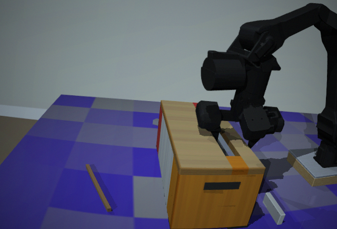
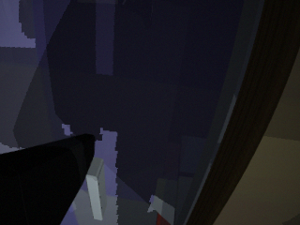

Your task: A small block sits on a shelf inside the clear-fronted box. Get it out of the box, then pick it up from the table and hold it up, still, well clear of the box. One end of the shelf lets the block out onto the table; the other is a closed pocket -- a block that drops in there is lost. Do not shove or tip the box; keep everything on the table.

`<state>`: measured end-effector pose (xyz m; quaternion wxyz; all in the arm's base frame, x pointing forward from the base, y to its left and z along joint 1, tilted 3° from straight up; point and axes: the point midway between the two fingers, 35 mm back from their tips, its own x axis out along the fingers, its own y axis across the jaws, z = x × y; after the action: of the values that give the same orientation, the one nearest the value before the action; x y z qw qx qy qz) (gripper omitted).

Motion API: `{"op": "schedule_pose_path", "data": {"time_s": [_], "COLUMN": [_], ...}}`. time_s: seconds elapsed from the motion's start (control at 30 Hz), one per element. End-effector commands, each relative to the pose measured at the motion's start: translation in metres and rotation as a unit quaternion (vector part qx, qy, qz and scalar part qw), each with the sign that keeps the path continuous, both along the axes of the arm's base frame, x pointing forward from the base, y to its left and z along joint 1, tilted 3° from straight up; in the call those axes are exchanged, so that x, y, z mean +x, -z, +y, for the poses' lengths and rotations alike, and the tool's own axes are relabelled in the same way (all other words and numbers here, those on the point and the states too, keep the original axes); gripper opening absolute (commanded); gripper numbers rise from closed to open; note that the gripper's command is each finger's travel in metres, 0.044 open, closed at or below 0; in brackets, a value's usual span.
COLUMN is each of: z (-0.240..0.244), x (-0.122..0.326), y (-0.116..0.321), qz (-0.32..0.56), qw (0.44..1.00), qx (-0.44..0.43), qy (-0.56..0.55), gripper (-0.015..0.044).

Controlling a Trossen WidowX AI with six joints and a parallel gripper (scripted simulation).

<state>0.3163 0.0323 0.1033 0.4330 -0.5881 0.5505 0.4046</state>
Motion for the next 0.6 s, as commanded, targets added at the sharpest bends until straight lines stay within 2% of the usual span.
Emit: {"op": "schedule_pose_path", "data": {"time_s": [0.0, 0.43, 0.57], "z": [-0.012, -0.051, -0.044], "x": [0.000, 0.001, 0.000], "y": [0.001, 0.003, 0.003], "qz": [0.001, 0.001, 0.001], "qw": [1.000, 1.000, 1.000], "qx": [-0.001, -0.003, -0.002], "qy": [0.002, 0.002, 0.002], "gripper": [0.0400, 0.0400, 0.0400]}}
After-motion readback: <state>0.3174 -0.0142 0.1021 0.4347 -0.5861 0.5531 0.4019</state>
